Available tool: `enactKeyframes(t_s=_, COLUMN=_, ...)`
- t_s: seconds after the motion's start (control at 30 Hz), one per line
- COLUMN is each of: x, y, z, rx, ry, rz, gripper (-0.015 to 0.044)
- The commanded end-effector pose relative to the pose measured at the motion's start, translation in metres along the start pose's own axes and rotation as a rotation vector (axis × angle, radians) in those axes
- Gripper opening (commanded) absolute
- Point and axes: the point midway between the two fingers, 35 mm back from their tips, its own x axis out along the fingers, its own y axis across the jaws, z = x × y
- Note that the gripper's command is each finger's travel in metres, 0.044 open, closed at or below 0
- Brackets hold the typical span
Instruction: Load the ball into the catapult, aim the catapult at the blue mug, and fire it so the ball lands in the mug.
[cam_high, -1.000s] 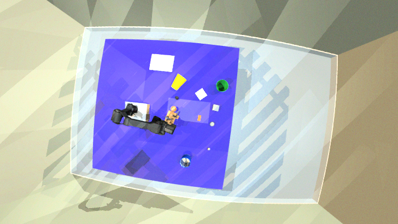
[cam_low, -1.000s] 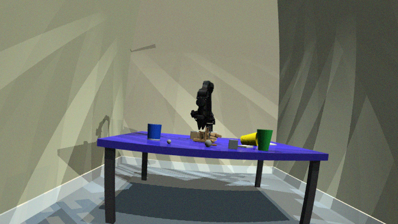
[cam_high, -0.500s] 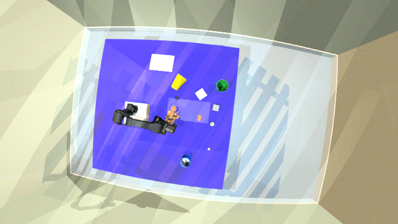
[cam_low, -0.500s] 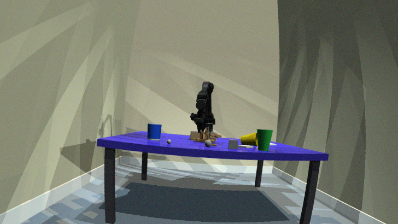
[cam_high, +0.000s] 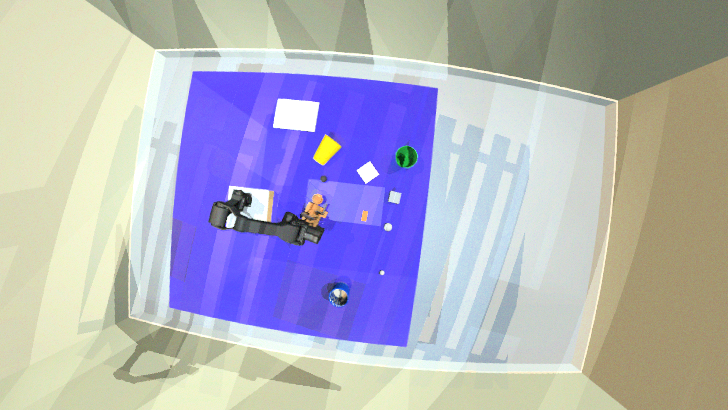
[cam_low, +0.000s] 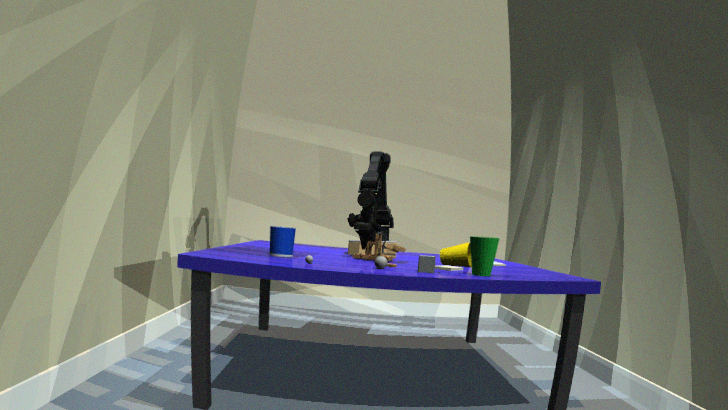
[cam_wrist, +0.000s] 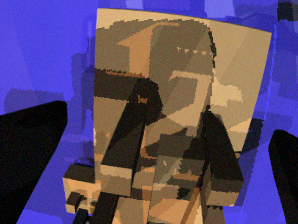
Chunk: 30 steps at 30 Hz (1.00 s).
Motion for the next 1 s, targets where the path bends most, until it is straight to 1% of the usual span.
enactKeyframes(t_s=0.0, x=0.008, y=-0.001, z=0.0, rx=-0.004, ry=-0.003, rz=-0.002, gripper=0.044)
enactKeyframes(t_s=0.1, x=0.009, y=-0.001, z=0.0, rx=-0.004, ry=-0.003, rz=-0.002, gripper=0.044)
enactKeyframes(t_s=0.5, x=0.005, y=-0.001, z=0.0, rx=0.001, ry=0.0, rz=-0.002, gripper=0.0125)
enactKeyframes(t_s=0.67, x=0.005, y=-0.001, z=0.0, rx=0.001, ry=0.0, rz=-0.002, gripper=0.0092)
enactKeyframes(t_s=0.73, x=-0.006, y=0.0, z=0.0, rx=0.001, ry=0.0, rz=-0.002, gripper=0.0039)
enactKeyframes(t_s=0.77, x=-0.019, y=0.0, z=0.0, rx=0.001, ry=0.0, rz=-0.002, gripper=0.0013)
enactKeyframes(t_s=0.8, x=-0.033, y=0.0, z=0.0, rx=0.001, ry=0.0, rz=-0.003, gripper=0.0)
enactKeyframes(t_s=0.87, x=-0.044, y=-0.001, z=0.0, rx=0.001, ry=0.0, rz=-0.003, gripper=0.0)
enactKeyframes(t_s=0.97, x=-0.044, y=-0.001, z=0.0, rx=0.001, ry=0.0, rz=-0.003, gripper=0.0)
